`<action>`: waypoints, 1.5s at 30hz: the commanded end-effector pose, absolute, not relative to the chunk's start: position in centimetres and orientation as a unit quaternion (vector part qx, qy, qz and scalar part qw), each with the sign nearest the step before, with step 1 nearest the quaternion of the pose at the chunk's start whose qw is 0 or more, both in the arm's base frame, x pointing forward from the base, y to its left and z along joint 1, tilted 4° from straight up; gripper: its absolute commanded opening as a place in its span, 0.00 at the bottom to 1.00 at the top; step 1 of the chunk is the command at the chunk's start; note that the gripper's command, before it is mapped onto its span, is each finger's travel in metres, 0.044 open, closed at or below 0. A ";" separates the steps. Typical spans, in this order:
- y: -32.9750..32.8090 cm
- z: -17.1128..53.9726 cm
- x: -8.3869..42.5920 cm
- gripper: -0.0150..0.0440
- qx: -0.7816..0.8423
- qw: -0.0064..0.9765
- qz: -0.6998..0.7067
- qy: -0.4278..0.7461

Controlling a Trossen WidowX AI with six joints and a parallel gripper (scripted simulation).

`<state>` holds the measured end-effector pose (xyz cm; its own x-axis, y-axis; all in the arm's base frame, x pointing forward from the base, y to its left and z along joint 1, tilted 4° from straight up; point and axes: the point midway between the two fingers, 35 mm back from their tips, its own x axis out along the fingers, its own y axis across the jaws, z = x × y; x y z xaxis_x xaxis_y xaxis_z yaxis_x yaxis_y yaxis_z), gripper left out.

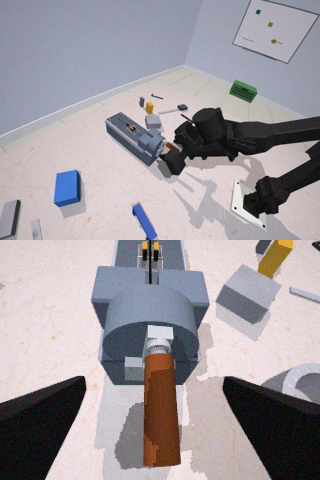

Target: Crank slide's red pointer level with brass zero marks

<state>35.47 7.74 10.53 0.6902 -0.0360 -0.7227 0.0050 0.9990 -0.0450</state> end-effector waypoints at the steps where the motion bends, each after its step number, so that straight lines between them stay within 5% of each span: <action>1: 7.7 10.1 35.4 1.00 -0.021 0.919 -0.010 0.393; 19: 7.7 10.1 35.4 0.25 -0.021 0.919 -0.010 0.393; 45: 5.8 9.3 35.3 0.25 -0.022 0.919 -0.010 0.393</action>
